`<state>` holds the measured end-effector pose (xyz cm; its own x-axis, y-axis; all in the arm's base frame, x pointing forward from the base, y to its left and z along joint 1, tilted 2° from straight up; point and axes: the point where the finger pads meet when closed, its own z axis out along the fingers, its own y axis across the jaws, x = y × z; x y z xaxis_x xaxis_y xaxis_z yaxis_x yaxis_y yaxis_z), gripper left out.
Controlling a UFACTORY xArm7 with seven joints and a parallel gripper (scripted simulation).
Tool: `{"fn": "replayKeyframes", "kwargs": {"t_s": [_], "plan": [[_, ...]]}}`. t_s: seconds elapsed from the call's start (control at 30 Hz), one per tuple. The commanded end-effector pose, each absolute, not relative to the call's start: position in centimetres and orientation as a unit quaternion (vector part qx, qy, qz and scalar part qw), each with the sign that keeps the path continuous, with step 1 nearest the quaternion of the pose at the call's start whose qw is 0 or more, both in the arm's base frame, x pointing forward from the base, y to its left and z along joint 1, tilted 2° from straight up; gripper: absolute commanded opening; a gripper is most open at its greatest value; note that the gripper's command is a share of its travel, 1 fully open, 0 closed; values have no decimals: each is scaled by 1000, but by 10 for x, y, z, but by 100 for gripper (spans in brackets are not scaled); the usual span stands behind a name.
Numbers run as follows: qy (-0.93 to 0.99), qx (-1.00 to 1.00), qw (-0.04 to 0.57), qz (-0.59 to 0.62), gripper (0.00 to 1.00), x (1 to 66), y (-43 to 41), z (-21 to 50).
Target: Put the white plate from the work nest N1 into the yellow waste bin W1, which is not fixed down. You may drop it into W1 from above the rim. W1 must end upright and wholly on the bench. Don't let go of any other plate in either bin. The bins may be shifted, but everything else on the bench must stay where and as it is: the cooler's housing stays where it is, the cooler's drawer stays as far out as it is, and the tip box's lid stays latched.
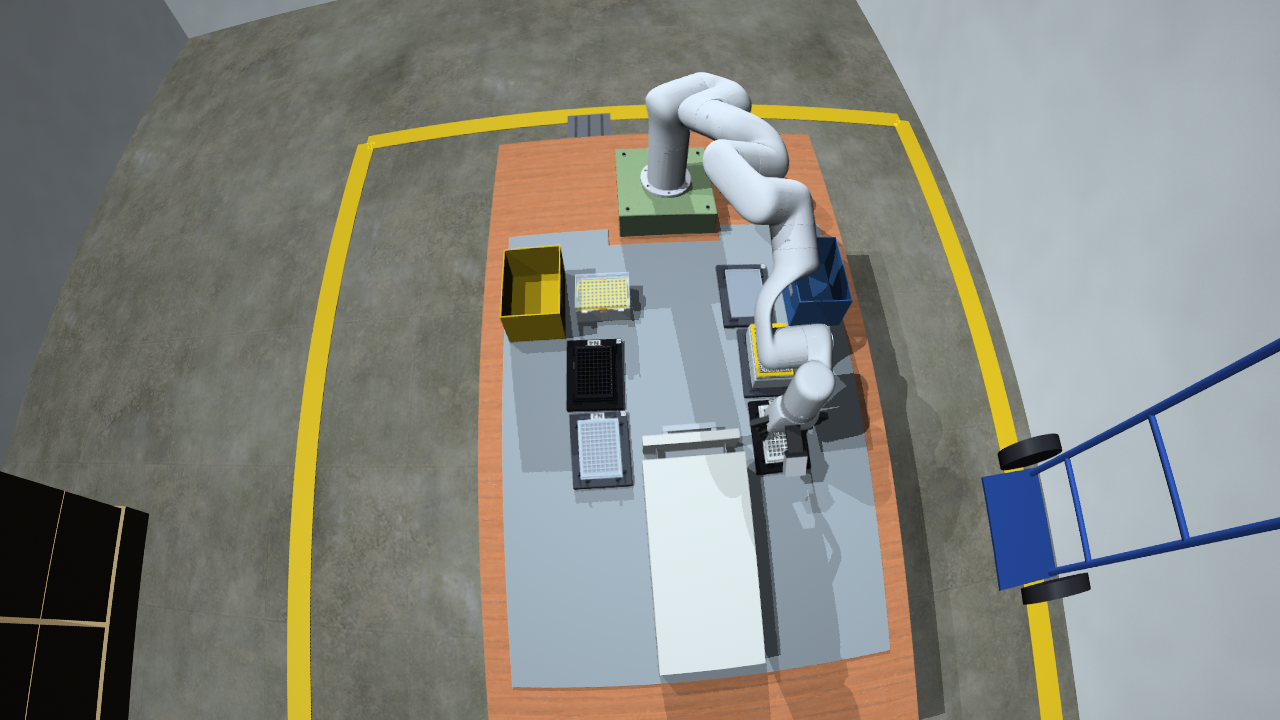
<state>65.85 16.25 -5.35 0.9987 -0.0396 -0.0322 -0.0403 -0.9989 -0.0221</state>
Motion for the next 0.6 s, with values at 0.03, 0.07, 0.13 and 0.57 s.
{"fn": "replayKeyframes", "kwargs": {"t_s": [0.03, 0.07, 0.13, 0.57], "plan": [[20, -1000, 12, 13, 0, 661, 163, -47], [20, -1000, 12, 13, 0, 661, 163, -46], [20, -1000, 12, 13, 0, 661, 163, -45], [20, -1000, 12, 13, 0, 661, 163, -39]]}}
